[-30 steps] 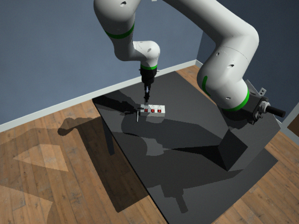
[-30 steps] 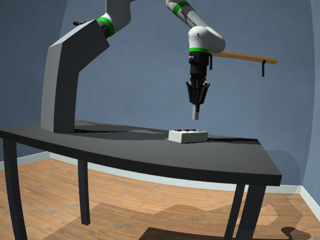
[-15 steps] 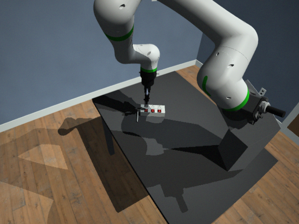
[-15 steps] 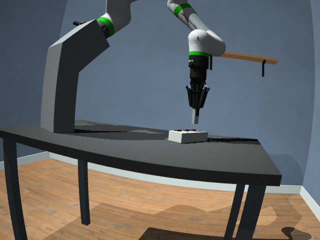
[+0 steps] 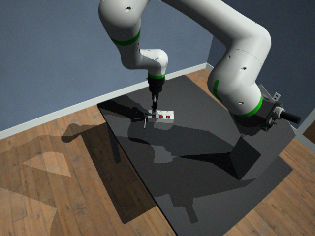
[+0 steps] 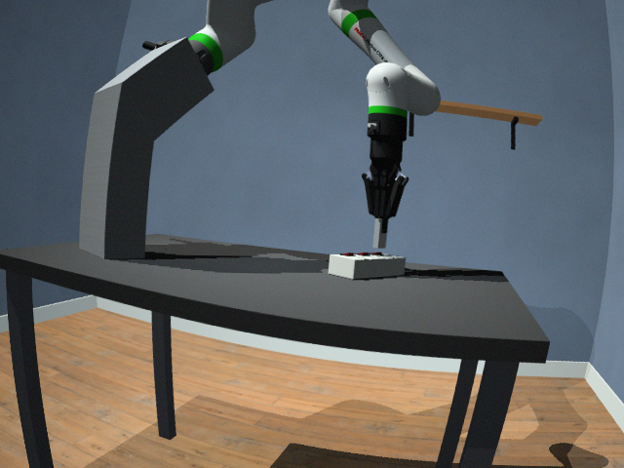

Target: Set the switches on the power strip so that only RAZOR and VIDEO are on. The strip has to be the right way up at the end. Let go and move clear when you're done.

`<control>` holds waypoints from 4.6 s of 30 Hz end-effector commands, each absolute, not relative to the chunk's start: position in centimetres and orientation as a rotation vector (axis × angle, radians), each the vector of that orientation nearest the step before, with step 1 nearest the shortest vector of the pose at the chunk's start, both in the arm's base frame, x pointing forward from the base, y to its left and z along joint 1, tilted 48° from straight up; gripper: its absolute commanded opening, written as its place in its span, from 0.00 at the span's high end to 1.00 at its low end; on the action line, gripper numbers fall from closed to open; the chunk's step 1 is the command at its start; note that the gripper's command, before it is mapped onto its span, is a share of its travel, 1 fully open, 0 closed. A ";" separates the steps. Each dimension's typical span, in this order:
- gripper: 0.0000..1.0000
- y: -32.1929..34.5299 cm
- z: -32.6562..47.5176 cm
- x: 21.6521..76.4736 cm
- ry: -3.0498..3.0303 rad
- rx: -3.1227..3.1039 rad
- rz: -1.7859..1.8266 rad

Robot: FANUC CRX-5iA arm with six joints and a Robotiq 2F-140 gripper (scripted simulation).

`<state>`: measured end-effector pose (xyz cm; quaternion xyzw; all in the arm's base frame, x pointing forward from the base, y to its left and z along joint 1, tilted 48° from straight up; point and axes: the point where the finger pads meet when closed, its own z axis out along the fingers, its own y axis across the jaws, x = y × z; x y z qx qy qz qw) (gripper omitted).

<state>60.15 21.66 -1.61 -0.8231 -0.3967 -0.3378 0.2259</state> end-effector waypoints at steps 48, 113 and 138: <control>1.00 21.9 -1.9 60.3 -1.094 -2.270 -0.932; 1.00 22.0 -2.0 60.4 -1.094 -2.270 -0.932; 1.00 20.0 0.1 59.2 -1.094 -2.270 -0.932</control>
